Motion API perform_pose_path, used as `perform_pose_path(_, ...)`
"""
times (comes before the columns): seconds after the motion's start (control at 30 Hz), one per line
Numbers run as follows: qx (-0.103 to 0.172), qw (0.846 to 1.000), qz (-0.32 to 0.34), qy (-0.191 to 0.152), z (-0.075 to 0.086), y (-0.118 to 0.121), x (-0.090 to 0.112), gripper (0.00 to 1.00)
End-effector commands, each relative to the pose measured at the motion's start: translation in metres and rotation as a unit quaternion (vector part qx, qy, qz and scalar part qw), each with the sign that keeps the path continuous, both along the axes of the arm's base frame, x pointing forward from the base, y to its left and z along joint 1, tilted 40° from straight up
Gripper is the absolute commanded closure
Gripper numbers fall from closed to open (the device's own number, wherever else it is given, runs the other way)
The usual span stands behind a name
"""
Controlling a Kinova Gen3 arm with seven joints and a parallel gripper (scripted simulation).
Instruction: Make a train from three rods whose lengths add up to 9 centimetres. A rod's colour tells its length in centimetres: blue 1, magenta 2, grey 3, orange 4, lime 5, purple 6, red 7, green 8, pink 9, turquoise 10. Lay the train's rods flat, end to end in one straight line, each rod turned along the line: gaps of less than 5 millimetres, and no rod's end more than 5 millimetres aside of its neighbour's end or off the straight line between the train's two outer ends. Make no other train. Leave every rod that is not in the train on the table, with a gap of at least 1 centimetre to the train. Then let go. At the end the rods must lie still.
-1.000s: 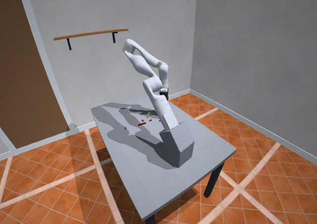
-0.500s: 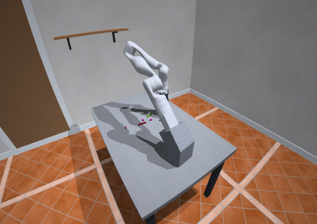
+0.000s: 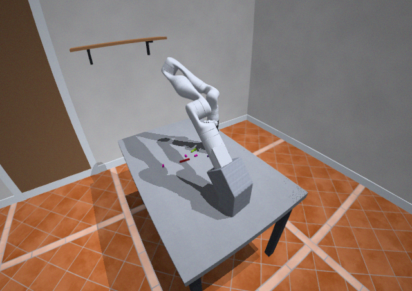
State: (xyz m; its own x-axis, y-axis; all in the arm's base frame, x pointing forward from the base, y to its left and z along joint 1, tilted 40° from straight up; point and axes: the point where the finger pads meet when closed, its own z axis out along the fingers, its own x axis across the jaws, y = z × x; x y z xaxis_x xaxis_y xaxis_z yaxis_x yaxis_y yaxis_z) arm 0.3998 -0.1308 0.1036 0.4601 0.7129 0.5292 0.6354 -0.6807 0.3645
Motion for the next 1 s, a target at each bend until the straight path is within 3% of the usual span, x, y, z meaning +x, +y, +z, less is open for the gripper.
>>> perform_pose_path(0.0,0.000,1.000,0.000,0.004,-0.005,0.000,0.000,0.76)
perform_pose_path(0.47,0.000,1.000,0.000,0.003,-0.027,0.005,0.018,0.76)
perform_pose_path(0.97,0.000,1.000,0.000,0.003,-0.032,0.006,0.022,0.76)
